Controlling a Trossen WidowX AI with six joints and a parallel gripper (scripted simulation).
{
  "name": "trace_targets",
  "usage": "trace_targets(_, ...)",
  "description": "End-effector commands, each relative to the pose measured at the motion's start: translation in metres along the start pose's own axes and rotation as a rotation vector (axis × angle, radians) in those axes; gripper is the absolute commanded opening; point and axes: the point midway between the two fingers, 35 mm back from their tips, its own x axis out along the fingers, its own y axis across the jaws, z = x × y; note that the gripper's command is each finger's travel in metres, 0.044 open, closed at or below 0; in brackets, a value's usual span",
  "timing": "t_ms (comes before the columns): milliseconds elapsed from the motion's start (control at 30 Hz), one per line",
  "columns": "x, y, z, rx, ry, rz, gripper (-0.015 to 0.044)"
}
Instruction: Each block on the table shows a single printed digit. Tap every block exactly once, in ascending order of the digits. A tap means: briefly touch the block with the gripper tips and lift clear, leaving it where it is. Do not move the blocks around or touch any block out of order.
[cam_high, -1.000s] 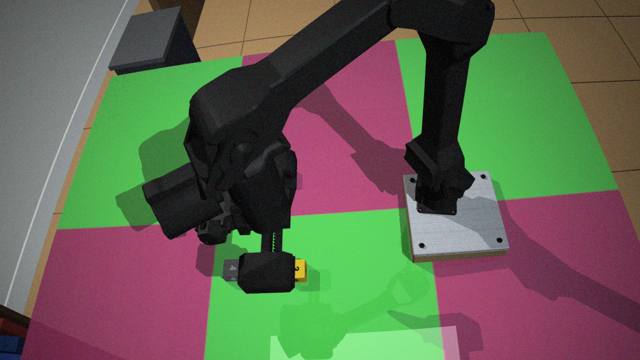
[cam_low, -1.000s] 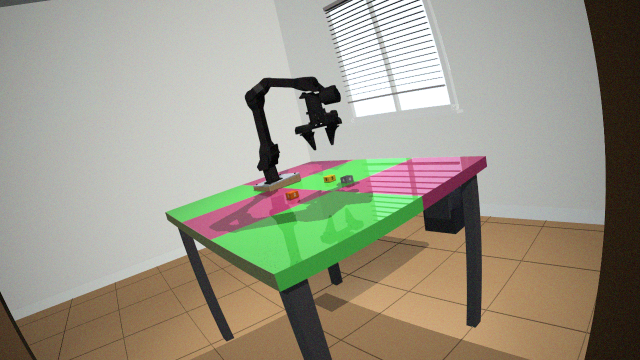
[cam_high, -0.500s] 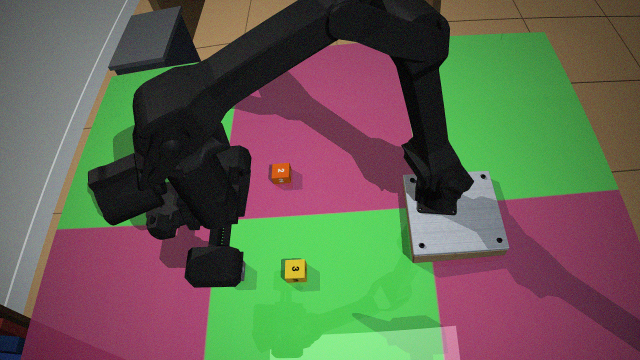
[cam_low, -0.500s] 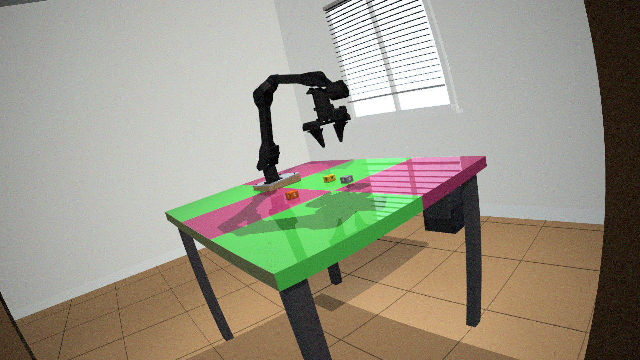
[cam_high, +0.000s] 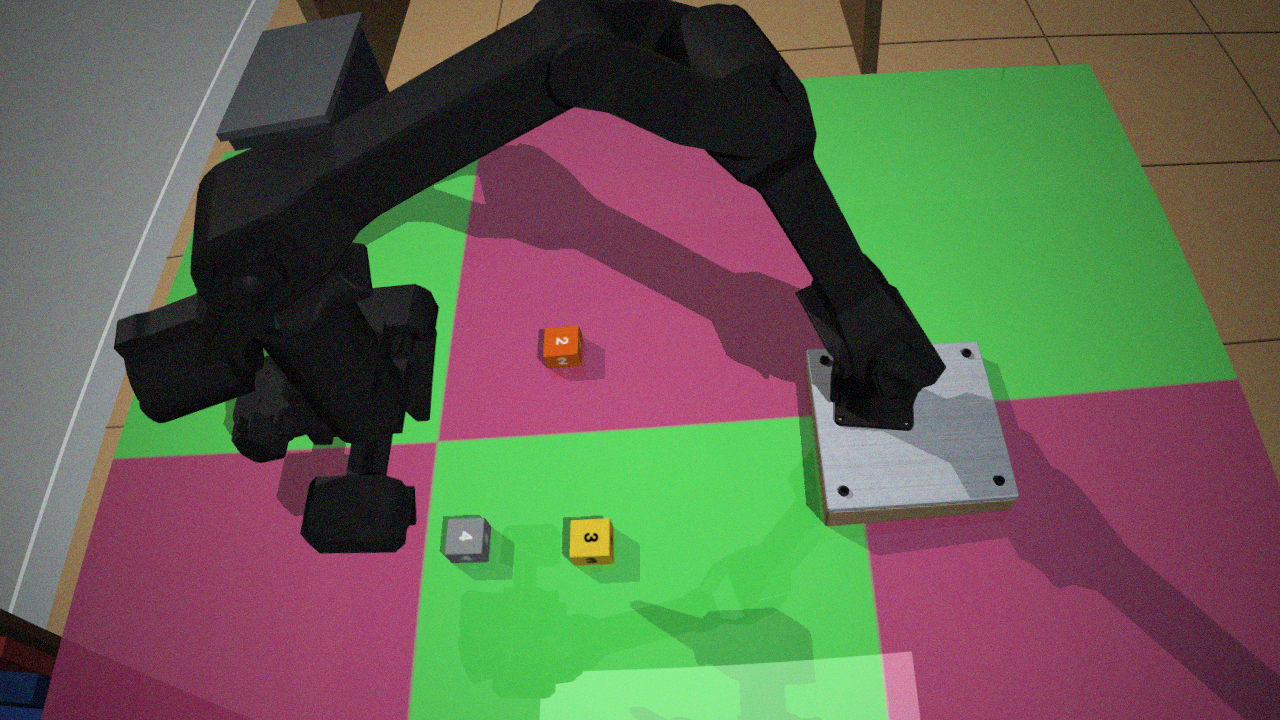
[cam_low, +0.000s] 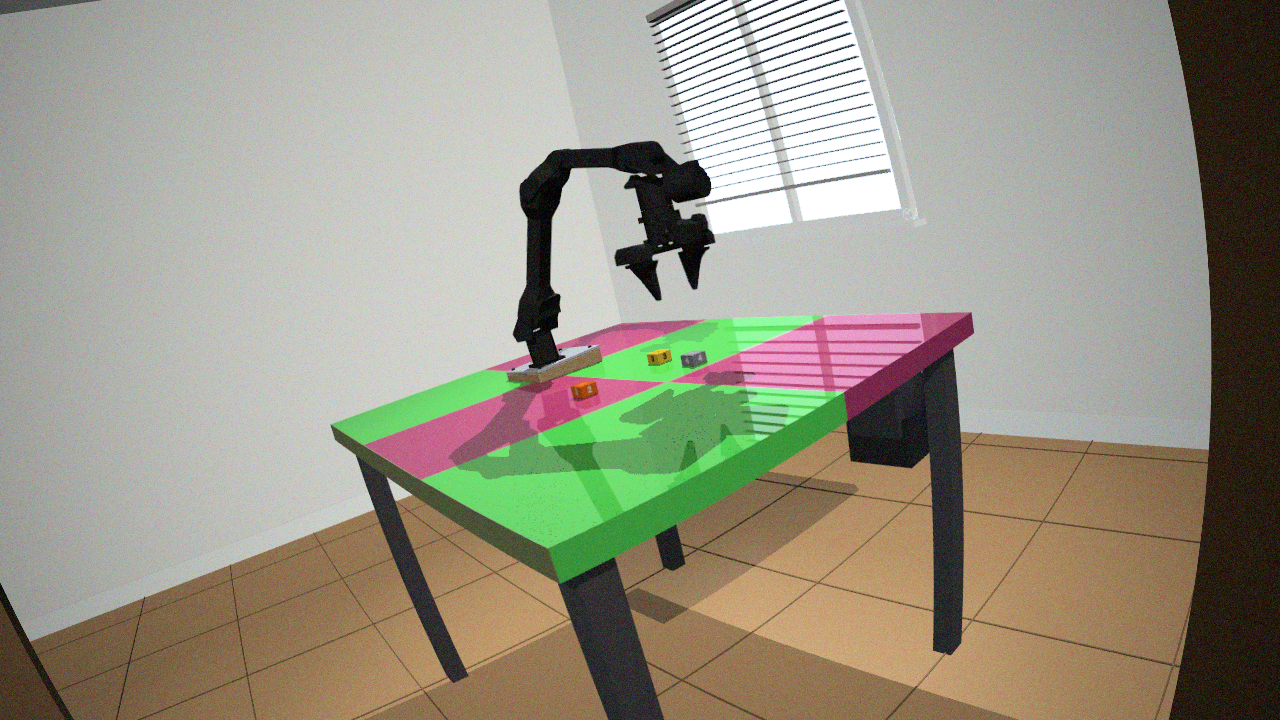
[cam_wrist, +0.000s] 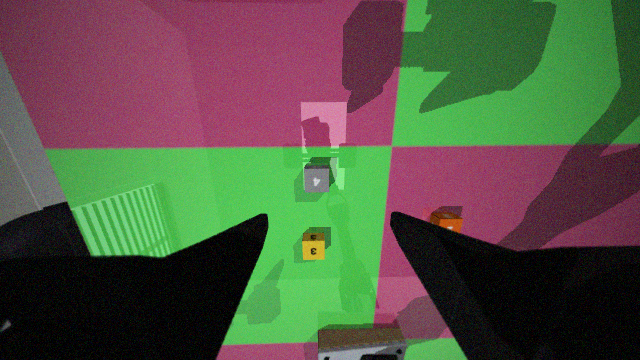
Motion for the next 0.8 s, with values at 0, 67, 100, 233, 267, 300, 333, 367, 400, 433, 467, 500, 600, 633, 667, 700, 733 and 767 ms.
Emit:
trace_targets(0, 0.001, 0.0, 0.002, -0.004, 0.002, -0.003, 0.04)
trace_targets(67, 0.001, 0.0, 0.002, -0.004, 0.002, -0.003, 0.04)
trace_targets(100, 0.001, 0.0, 0.002, -0.004, 0.002, -0.003, 0.04)
trace_targets(233, 0.001, 0.0, 0.002, -0.004, 0.002, -0.003, 0.04)
trace_targets(267, 0.0, -0.004, 0.001, -0.004, 0.002, -0.003, 0.04)
trace_targets(300, 0.0, -0.013, 0.0, -0.004, 0.001, -0.004, 0.04)
trace_targets(333, -0.001, -0.029, -0.003, -0.004, 0.001, -0.005, 0.04)
trace_targets(367, -0.002, -0.048, -0.008, -0.004, 0.001, -0.006, 0.04)
trace_targets(400, -0.003, -0.067, -0.014, -0.004, 0.001, -0.007, 0.04)
trace_targets(433, -0.004, -0.084, -0.021, -0.004, 0.002, -0.009, 0.04)
trace_targets(467, -0.004, -0.101, -0.029, -0.004, 0.002, -0.011, 0.04)
trace_targets(500, -0.004, -0.118, -0.037, -0.004, 0.003, -0.012, 0.04)
trace_targets(600, -0.002, -0.161, -0.068, -0.004, 0.006, -0.017, 0.04)
trace_targets(633, -0.001, -0.171, -0.078, -0.004, 0.008, -0.019, 0.04)
trace_targets(667, -0.001, -0.176, -0.084, -0.004, 0.009, -0.02, 0.04)
trace_targets(700, -0.001, -0.178, -0.086, -0.004, 0.009, -0.02, 0.04)
trace_targets(733, -0.001, -0.178, -0.086, -0.004, 0.009, -0.02, 0.04)
trace_targets(767, -0.001, -0.178, -0.086, -0.004, 0.009, -0.02, 0.04)
